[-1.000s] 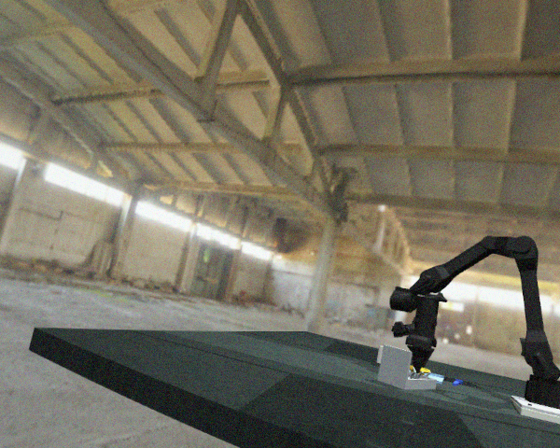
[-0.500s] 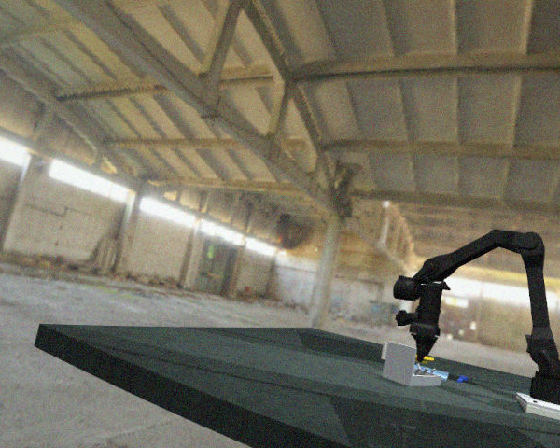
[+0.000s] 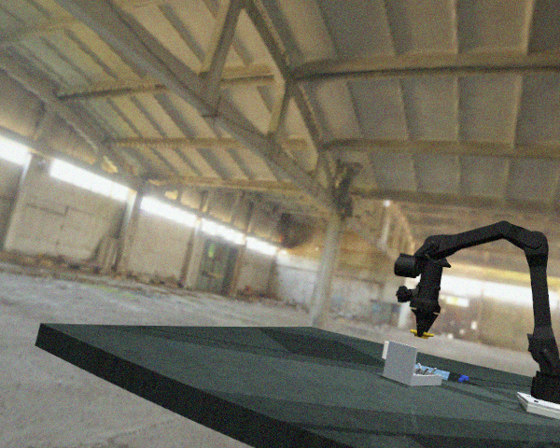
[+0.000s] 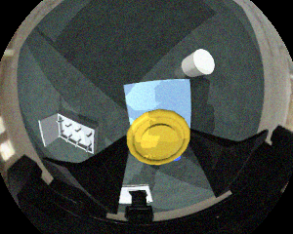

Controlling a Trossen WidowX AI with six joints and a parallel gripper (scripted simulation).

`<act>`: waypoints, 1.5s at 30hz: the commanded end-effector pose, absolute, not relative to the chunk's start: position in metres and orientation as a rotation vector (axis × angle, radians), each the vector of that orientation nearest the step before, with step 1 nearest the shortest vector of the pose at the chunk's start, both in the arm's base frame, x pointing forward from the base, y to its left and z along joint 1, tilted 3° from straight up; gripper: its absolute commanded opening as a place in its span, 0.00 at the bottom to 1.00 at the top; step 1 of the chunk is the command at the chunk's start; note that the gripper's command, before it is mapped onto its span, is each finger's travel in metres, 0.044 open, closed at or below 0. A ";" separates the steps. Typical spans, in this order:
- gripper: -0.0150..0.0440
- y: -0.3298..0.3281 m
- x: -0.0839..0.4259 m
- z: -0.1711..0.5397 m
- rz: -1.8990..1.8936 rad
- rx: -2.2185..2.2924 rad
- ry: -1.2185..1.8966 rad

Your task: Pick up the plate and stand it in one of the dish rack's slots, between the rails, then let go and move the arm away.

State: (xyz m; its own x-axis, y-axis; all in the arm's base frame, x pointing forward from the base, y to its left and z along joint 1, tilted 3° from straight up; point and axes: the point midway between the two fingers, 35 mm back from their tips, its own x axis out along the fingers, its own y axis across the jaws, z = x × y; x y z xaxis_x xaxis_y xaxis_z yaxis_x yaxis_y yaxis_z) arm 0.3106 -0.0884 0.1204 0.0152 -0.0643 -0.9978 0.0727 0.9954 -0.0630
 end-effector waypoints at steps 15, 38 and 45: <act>0.25 -0.086 0.314 0.180 -0.104 0.004 1.557; 0.25 0.001 0.273 0.205 -0.341 0.256 1.535; 0.25 0.025 0.253 0.201 -0.431 0.348 1.520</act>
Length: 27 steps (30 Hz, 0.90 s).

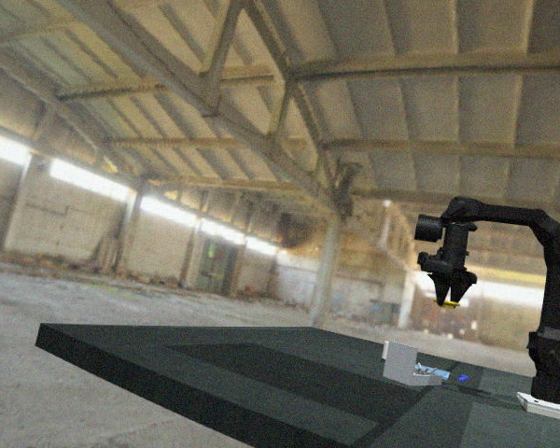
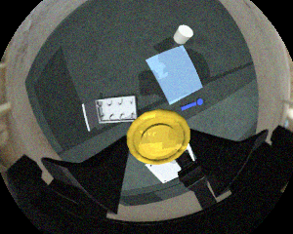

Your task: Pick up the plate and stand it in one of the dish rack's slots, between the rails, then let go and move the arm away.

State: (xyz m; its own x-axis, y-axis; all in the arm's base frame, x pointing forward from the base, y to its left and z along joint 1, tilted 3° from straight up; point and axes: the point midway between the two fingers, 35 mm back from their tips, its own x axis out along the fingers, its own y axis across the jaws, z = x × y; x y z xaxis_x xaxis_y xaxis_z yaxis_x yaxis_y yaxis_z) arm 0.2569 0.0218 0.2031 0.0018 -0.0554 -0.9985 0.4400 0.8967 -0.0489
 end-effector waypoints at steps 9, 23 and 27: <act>0.25 0.030 0.268 0.184 -0.340 0.382 1.506; 0.25 0.044 0.317 0.133 -0.013 0.474 1.383; 0.25 0.047 0.329 0.122 0.079 0.487 1.331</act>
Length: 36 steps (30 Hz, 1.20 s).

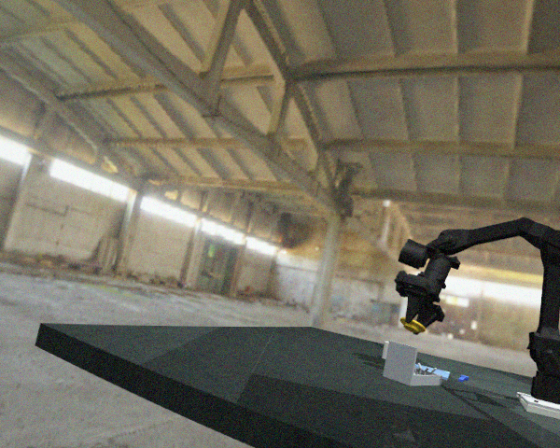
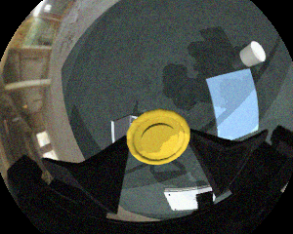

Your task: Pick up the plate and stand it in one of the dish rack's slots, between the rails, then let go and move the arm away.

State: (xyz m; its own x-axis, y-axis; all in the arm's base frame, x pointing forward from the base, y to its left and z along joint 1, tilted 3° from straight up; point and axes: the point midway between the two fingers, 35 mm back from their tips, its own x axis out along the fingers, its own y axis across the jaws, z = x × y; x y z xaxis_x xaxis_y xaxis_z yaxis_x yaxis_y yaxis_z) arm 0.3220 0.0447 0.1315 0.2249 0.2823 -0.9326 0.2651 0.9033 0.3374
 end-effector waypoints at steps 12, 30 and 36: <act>0.25 0.049 0.353 0.095 0.341 0.487 1.137; 0.25 0.046 0.356 0.074 0.675 0.336 0.771; 0.25 0.045 0.348 0.071 0.765 0.286 0.640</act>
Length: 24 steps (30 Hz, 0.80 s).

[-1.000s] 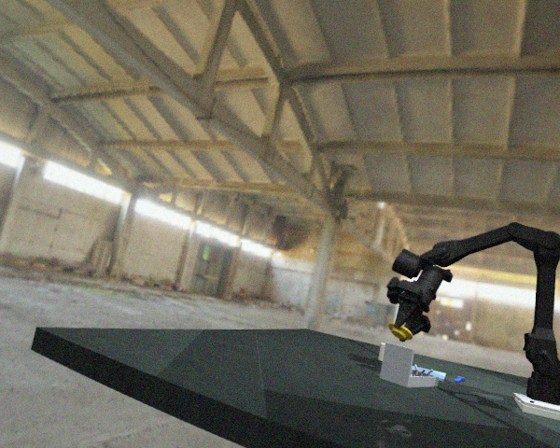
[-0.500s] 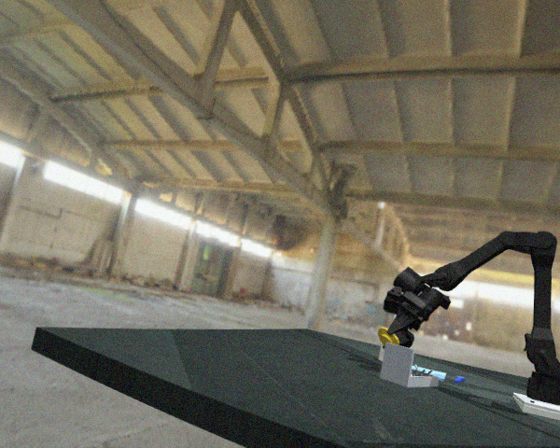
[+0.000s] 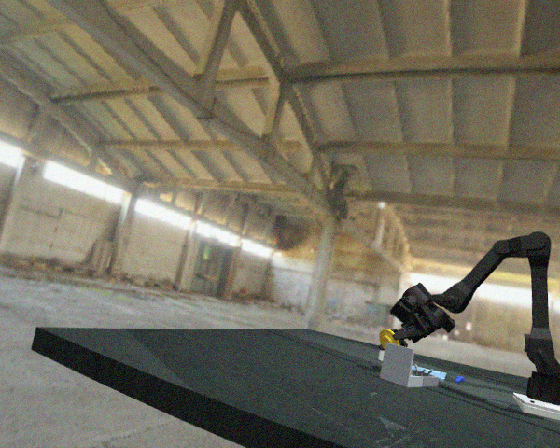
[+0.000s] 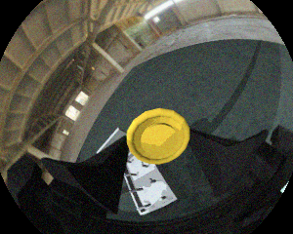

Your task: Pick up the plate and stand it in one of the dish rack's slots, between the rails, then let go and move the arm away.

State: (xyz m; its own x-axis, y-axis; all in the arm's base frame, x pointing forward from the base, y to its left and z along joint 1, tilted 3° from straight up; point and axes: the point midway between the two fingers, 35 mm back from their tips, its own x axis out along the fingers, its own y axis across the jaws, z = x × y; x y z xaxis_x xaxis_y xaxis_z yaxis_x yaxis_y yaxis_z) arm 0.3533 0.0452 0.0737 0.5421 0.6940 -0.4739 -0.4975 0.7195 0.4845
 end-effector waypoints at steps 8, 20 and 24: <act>0.25 0.045 0.332 0.070 0.873 0.202 0.460; 0.25 0.046 0.294 0.074 1.011 0.044 0.187; 0.25 0.048 0.278 0.077 1.051 -0.016 0.097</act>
